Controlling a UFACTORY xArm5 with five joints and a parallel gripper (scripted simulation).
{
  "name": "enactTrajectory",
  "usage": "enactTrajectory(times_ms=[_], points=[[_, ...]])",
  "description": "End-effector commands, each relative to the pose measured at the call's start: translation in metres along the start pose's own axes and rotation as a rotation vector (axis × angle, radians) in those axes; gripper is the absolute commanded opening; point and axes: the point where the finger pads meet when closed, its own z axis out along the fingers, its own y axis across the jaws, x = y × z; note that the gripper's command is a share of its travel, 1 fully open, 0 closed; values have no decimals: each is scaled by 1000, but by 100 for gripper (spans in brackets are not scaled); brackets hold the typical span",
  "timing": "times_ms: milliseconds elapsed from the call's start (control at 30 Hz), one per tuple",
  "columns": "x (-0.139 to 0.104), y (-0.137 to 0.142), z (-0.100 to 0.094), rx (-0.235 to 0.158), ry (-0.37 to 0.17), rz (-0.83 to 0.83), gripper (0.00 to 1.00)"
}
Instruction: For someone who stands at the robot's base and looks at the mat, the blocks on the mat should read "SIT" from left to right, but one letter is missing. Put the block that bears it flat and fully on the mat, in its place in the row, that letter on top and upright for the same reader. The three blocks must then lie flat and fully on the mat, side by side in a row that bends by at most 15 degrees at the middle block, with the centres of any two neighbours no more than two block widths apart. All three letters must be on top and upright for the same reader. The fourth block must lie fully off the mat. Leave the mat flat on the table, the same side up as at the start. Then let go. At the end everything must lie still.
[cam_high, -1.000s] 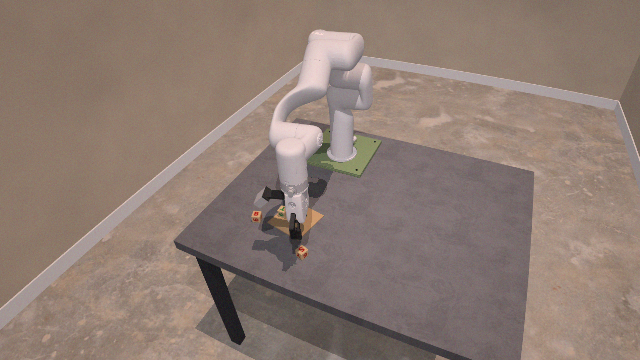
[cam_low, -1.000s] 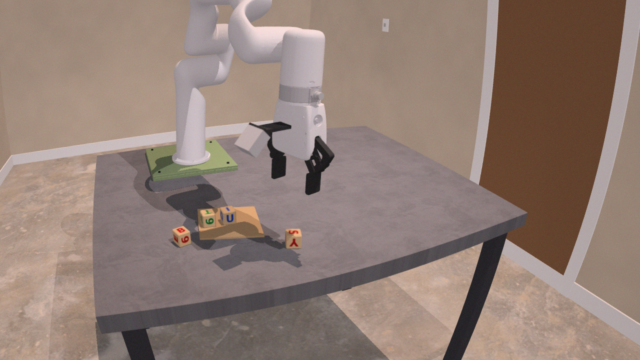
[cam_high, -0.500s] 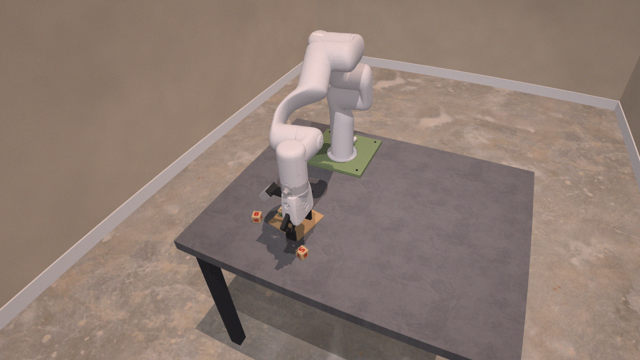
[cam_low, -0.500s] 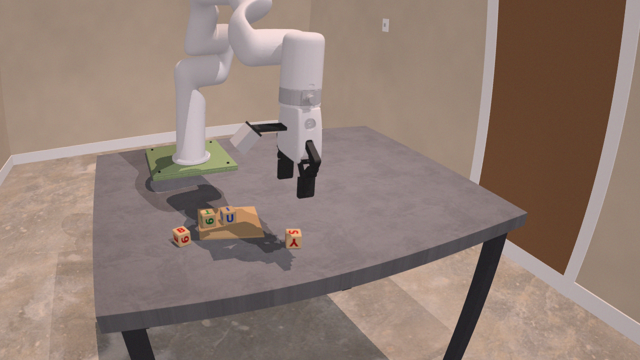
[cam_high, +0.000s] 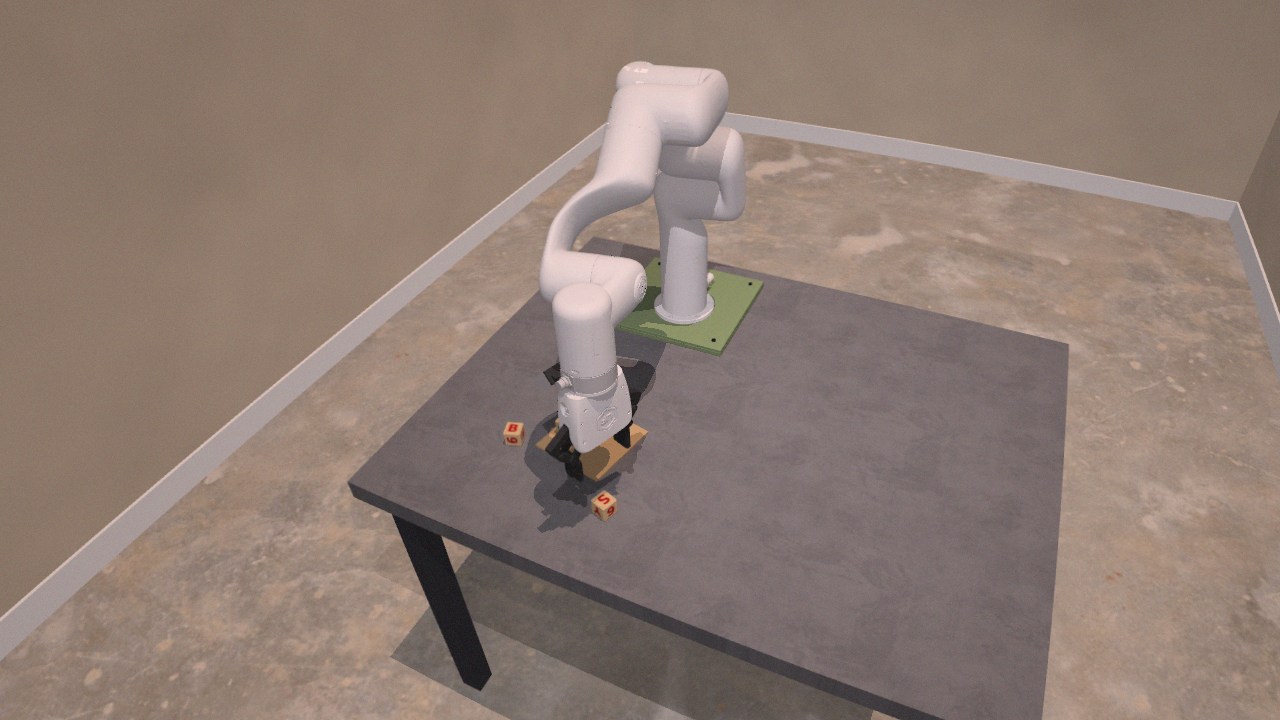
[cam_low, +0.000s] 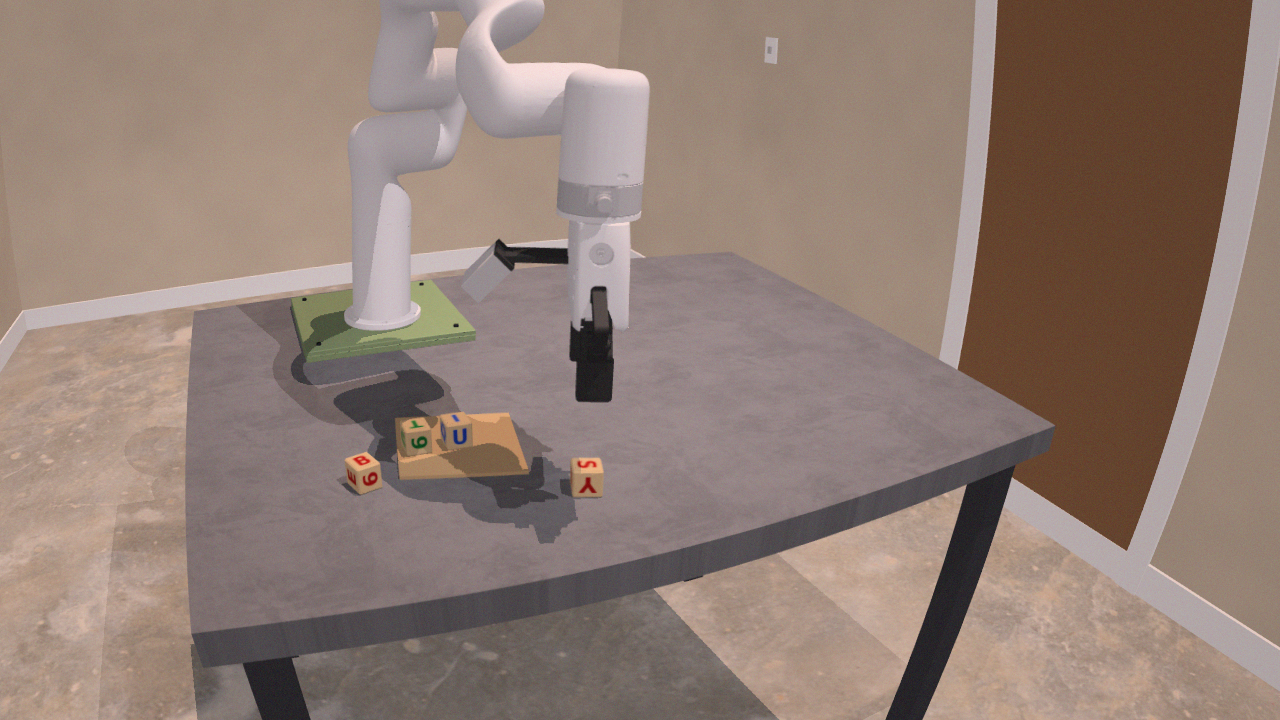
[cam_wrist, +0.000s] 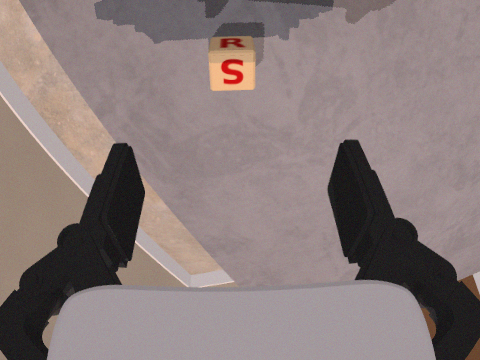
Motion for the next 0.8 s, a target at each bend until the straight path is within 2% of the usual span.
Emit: enactTrajectory(times_ms=[0, 200, 267, 300, 767], points=[[-1, -1, 0, 4, -3, 139, 100], [-1, -1, 2, 4, -3, 280, 100], [-1, -1, 2, 4, -3, 280, 100], [-1, -1, 3, 4, -3, 349, 100], [-1, -1, 8, 3, -4, 665, 100]])
